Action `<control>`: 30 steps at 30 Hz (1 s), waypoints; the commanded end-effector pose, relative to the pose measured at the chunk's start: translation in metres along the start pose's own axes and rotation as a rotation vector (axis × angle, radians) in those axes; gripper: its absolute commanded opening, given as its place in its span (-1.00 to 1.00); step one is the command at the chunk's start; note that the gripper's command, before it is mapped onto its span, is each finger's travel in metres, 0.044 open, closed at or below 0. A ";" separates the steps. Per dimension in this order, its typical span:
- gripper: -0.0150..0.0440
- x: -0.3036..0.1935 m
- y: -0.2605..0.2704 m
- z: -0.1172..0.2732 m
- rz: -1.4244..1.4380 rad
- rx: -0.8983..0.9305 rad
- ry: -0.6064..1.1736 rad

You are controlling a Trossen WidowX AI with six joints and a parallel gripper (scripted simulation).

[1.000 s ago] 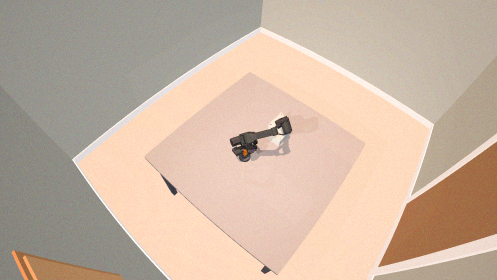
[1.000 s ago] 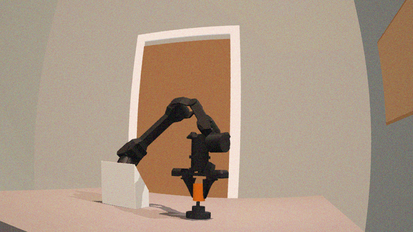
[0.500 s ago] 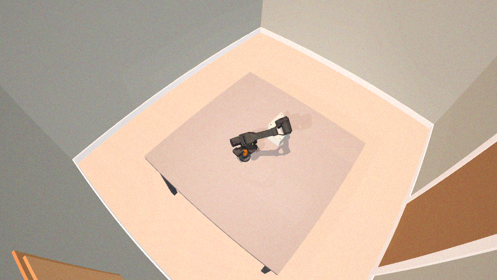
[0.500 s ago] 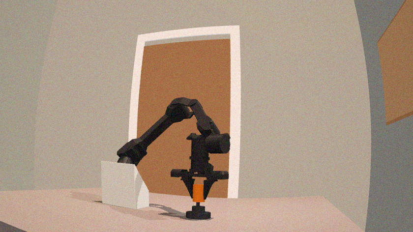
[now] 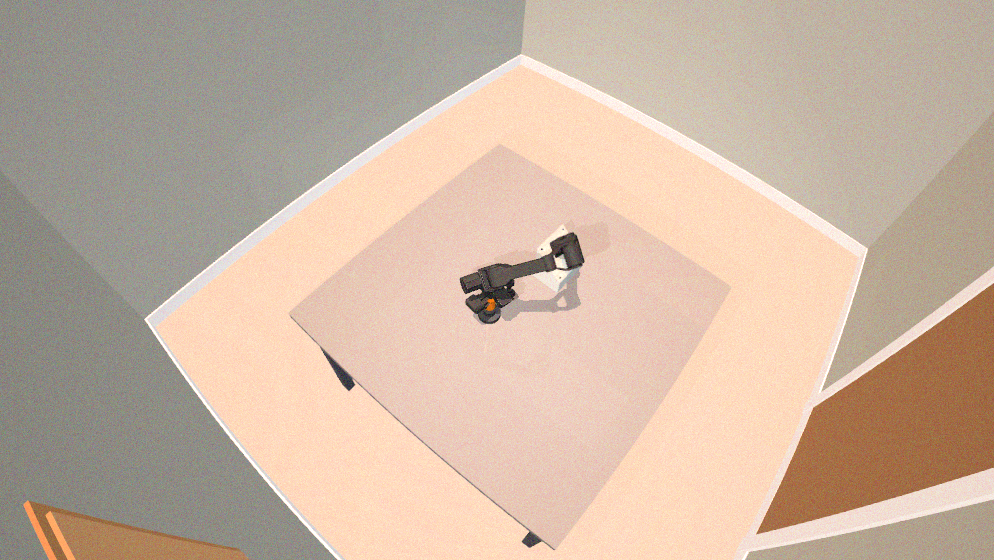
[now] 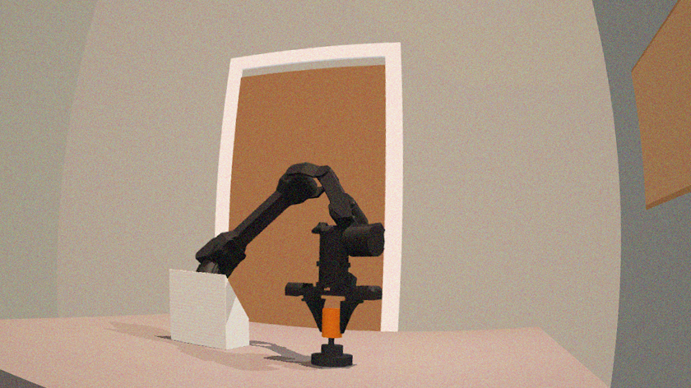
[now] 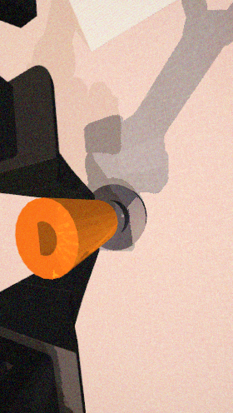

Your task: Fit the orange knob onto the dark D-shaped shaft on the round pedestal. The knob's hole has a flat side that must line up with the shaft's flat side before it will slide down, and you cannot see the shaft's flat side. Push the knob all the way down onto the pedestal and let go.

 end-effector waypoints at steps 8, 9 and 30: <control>-0.49 0.000 -0.002 0.003 0.174 -0.002 0.000; -0.49 0.000 -0.002 0.002 0.205 -0.002 0.000; -0.49 0.000 -0.001 -0.001 0.215 -0.002 0.000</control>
Point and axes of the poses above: the point midway between the two fingers, 35 mm back from their tips, its own z axis back along the fingers, its own y axis across the jaws, x = y × z, the point moved 2 cm from there along z, back along the fingers, and after that the axes turned 2 degrees about z, right-handed, at the moved point
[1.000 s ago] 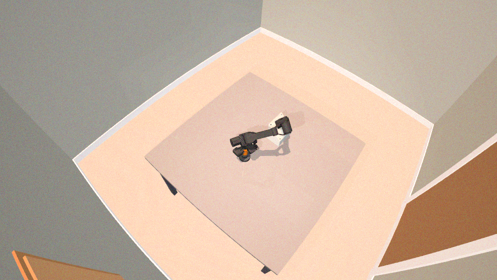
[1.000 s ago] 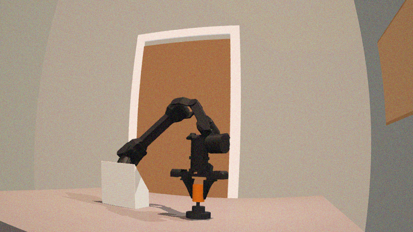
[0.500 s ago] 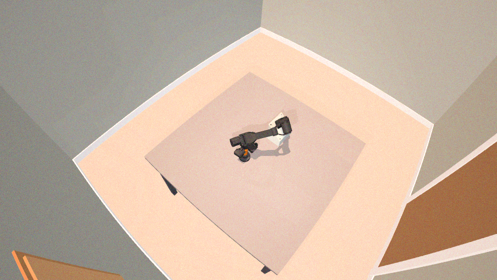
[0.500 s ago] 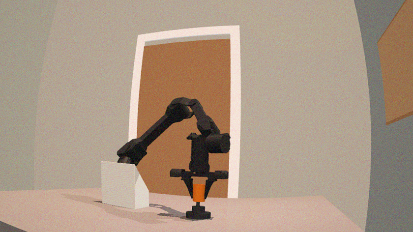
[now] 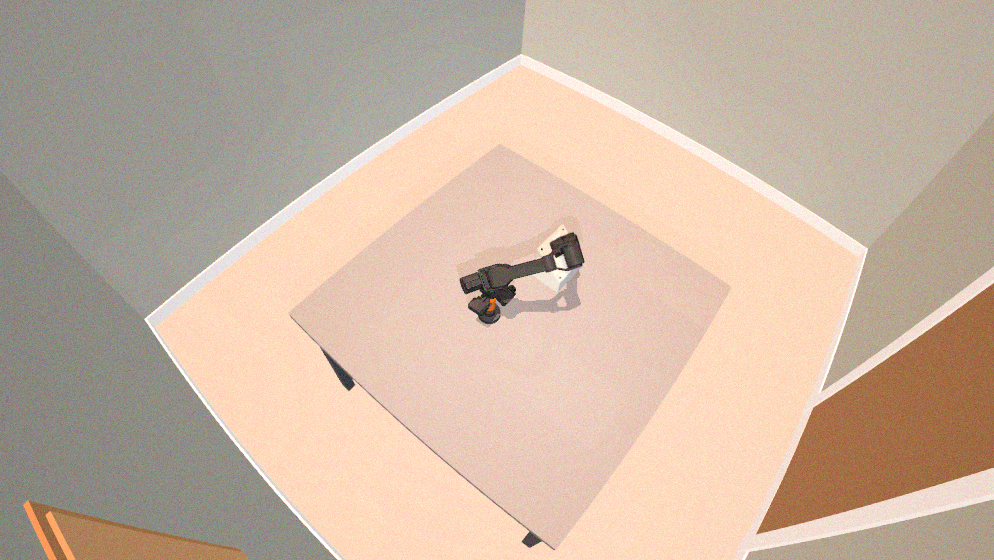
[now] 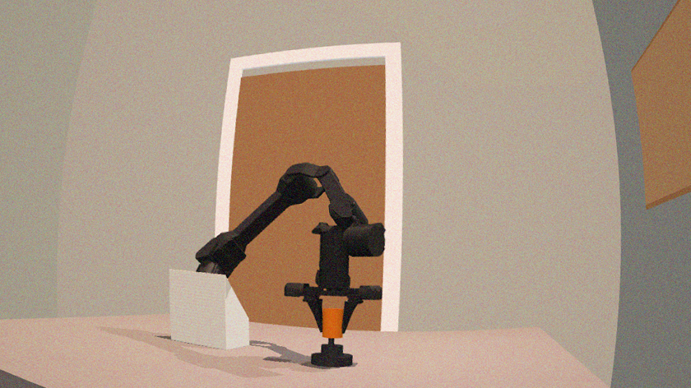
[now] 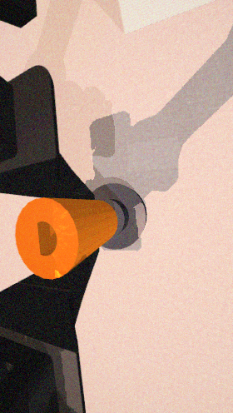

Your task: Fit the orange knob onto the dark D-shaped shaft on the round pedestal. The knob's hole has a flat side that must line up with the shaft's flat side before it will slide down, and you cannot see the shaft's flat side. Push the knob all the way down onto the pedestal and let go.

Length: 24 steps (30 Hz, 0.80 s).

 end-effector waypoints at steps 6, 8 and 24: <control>-0.49 0.000 0.000 0.004 0.007 0.000 -0.001; -0.49 0.000 -0.001 0.004 0.016 0.000 -0.001; -0.49 0.000 0.000 0.000 0.217 -0.001 -0.001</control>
Point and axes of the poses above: the point midway between the two fingers, 35 mm back from their tips, its own z axis back along the fingers, its own y axis across the jaws, x = y × z, the point moved 2 cm from there along z, back along the fingers, and after that the axes turned 2 degrees about z, right-handed, at the moved point
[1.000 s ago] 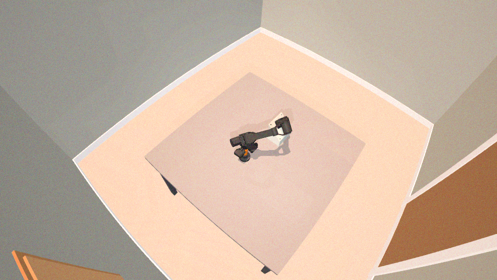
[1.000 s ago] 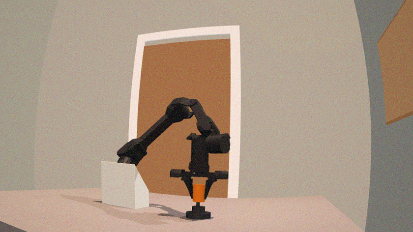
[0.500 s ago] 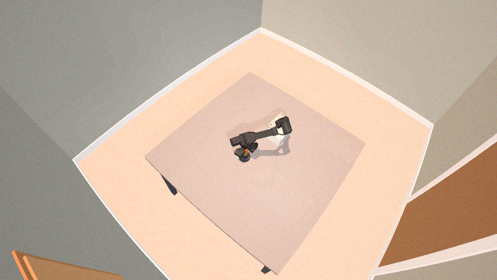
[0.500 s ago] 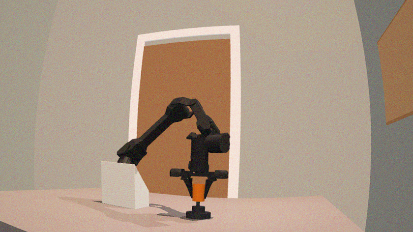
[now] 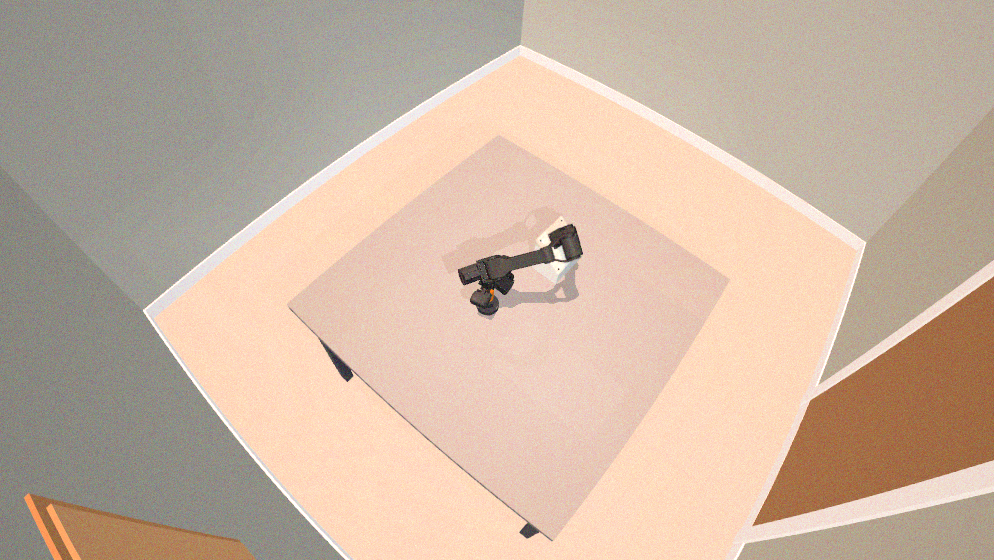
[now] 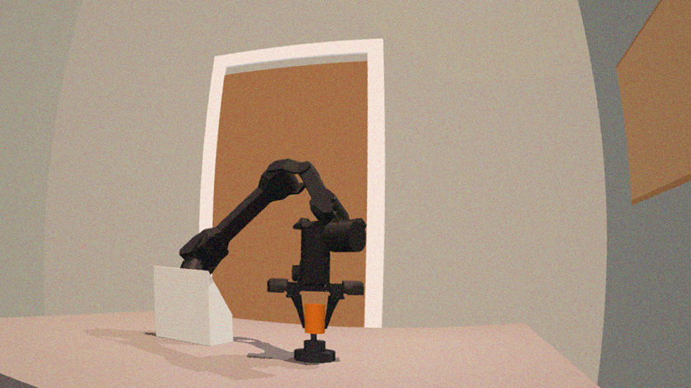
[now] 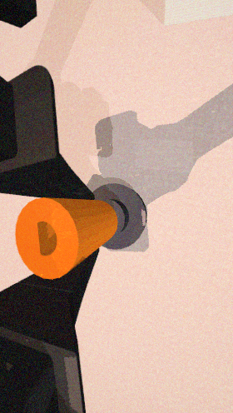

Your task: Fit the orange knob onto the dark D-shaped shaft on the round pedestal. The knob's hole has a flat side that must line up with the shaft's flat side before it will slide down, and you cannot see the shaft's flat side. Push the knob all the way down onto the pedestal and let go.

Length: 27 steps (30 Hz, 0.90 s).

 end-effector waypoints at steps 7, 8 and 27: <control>-0.49 0.000 0.000 -0.001 0.010 -0.001 -0.001; -0.49 0.000 0.000 -0.001 0.010 -0.001 -0.001; -0.49 0.000 -0.001 0.001 0.220 -0.001 0.000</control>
Point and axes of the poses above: the point midway between the two fingers, 35 mm back from their tips, its own z axis back along the fingers, its own y axis across the jaws, x = y × z, the point moved 2 cm from there along z, back along the fingers, and after that the axes turned 2 degrees about z, right-handed, at the moved point
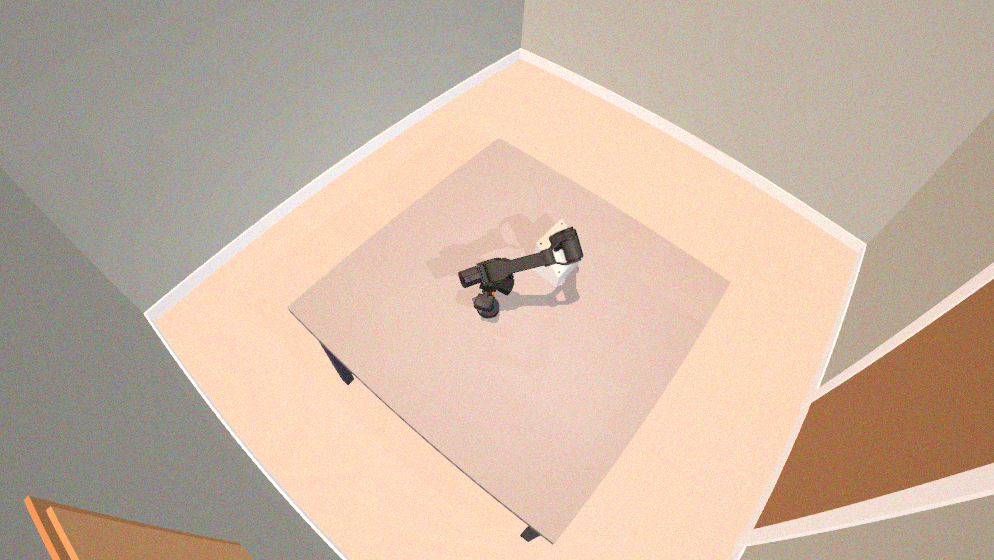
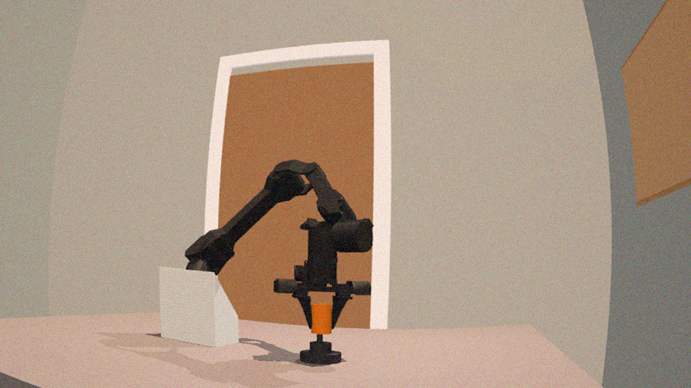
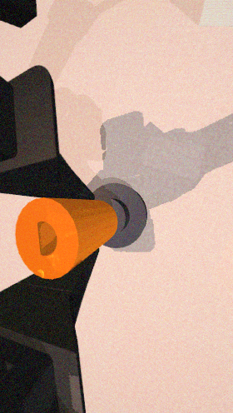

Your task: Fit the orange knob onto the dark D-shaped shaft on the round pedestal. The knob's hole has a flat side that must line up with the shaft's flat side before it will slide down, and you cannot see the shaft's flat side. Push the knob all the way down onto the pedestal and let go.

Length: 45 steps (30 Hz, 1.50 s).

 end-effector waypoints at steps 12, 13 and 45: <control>-0.49 0.001 0.001 -0.003 0.055 0.000 0.000; -0.49 0.001 0.001 -0.003 0.055 0.000 0.000; -0.49 0.001 0.001 -0.002 0.264 0.000 0.000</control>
Point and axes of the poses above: the point midway between the two fingers, 35 mm back from their tips, its own z axis back along the fingers, its own y axis across the jaws, x = y × z, the point moved 2 cm from there along z, back along the fingers, and after that the axes turned 2 degrees about z, right-handed, at the moved point
